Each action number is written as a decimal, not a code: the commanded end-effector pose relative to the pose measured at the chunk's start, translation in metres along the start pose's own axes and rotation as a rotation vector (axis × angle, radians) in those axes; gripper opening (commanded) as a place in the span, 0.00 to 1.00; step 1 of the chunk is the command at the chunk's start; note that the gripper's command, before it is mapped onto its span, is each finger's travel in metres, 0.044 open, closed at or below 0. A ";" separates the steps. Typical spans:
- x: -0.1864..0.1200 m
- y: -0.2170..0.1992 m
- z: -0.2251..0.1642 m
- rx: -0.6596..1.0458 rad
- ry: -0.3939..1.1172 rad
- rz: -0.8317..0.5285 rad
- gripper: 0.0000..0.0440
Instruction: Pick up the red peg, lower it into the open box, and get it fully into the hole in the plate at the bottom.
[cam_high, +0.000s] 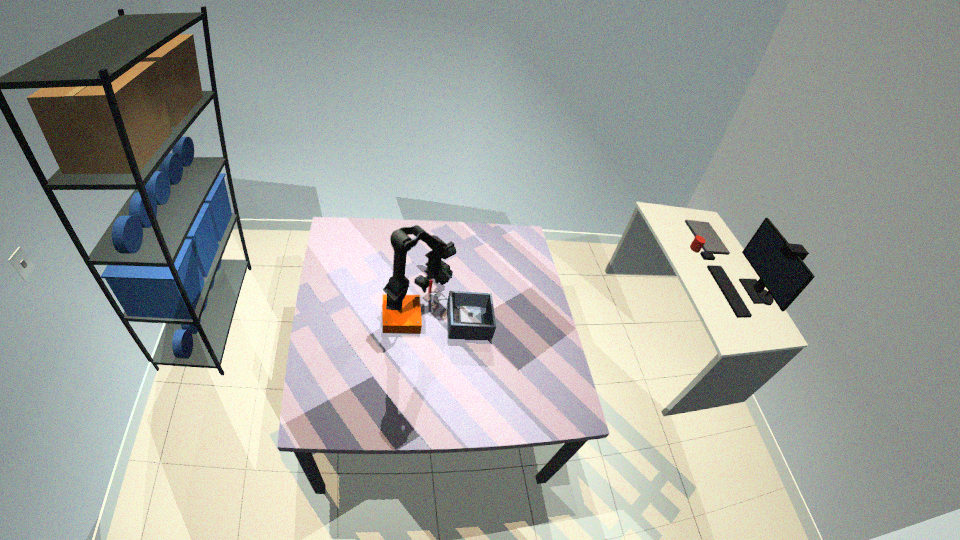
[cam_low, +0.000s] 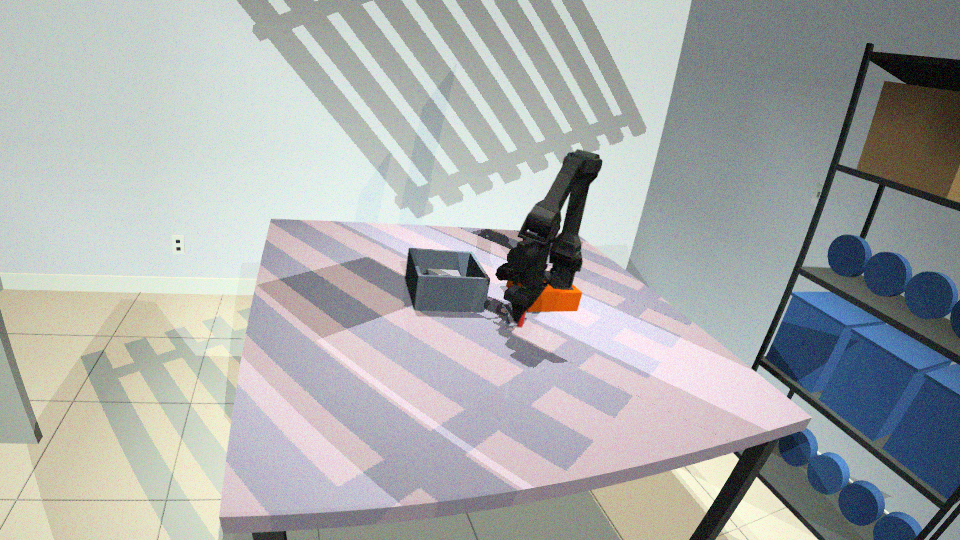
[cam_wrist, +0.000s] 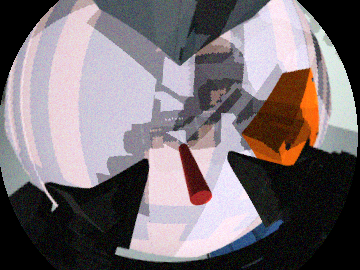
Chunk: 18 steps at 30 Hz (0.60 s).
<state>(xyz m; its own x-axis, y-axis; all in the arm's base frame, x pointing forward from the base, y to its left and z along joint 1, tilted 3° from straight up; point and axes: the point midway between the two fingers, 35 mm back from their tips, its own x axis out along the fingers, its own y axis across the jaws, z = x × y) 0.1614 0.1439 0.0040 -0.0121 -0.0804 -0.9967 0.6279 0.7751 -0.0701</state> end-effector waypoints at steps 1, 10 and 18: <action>0.013 -0.003 0.000 0.005 -0.003 -0.017 0.82; 0.031 -0.009 0.000 0.013 0.006 -0.083 0.28; 0.025 -0.005 0.005 0.004 -0.017 -0.108 0.00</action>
<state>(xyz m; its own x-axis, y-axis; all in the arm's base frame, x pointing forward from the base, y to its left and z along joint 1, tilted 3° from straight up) 0.1572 0.1345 -0.0244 -0.0793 -0.1629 -0.9835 0.6299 0.7565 -0.1761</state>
